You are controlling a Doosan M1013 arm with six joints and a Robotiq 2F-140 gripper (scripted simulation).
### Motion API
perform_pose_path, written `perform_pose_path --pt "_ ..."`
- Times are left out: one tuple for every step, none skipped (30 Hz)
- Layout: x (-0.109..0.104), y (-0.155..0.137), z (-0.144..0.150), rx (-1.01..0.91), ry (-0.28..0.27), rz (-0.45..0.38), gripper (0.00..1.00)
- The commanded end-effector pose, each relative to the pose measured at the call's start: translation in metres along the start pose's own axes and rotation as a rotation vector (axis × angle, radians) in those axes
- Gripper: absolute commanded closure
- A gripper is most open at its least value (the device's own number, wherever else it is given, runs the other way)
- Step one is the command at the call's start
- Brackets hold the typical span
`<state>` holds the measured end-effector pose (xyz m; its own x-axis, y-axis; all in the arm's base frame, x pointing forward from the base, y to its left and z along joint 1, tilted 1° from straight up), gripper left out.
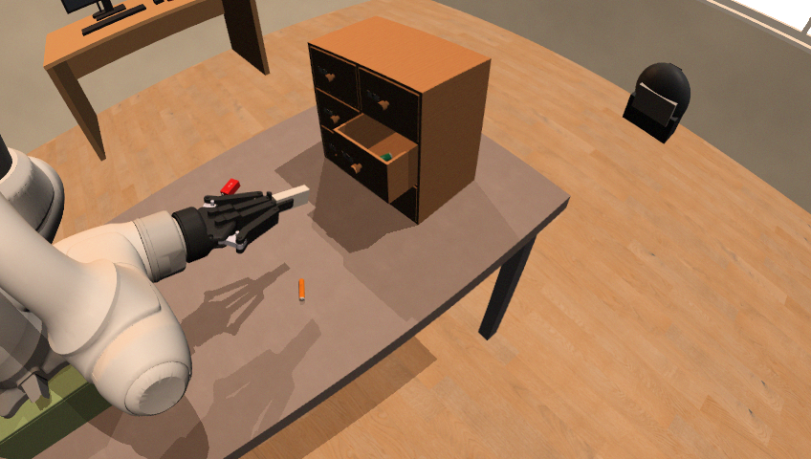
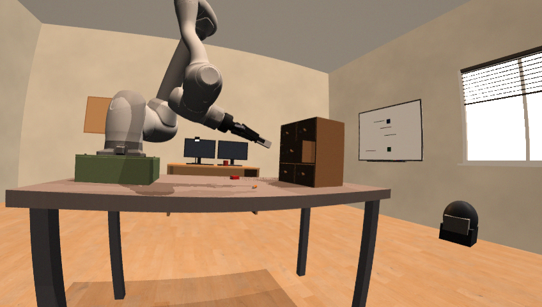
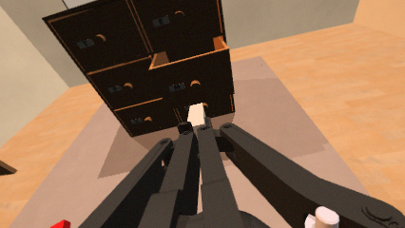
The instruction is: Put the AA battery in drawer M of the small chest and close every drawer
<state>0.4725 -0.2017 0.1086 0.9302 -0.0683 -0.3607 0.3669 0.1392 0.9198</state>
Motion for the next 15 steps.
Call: perform_pose_path --pt "0.009 0.001 -0.001 -0.002 0.002 0.001 1.00" --pt "0.011 0.001 -0.001 -0.002 0.002 0.001 1.00" --pt "0.011 0.001 -0.001 -0.002 0.002 0.001 1.00" --pt "0.011 0.001 -0.001 -0.002 0.002 0.001 1.00" --pt "0.014 0.001 -0.001 -0.002 0.002 0.001 1.00" --pt "0.017 0.001 -0.001 -0.002 0.002 0.001 1.00" --pt "0.020 0.001 -0.001 -0.002 0.002 0.001 1.00" --pt "0.024 0.001 -0.001 -0.002 0.002 0.001 1.00" --pt "0.027 0.002 -0.001 -0.002 0.002 0.001 1.00" --pt "0.031 0.002 -0.001 -0.002 0.002 0.001 1.00" --pt "0.034 0.002 -0.001 -0.002 0.002 0.001 1.00" --pt "0.038 0.002 -0.001 -0.002 0.002 0.001 1.00" --pt "0.041 0.002 0.000 -0.002 0.002 0.001 1.00" --pt "0.045 0.002 0.000 -0.002 0.002 0.001 1.00" --pt "0.048 0.003 0.000 -0.002 0.002 0.001 1.00"
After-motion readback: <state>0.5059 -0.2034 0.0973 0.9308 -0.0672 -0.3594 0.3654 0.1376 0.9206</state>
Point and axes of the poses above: the point where the finger pads meet when closed, its own x axis out along the fingers, its own z axis across the jaws, y = z × x, the point moved 9 cm from there along -x, back along the fingers, and after that the axes turned 10 degrees about -x, right-handed, at the moved point
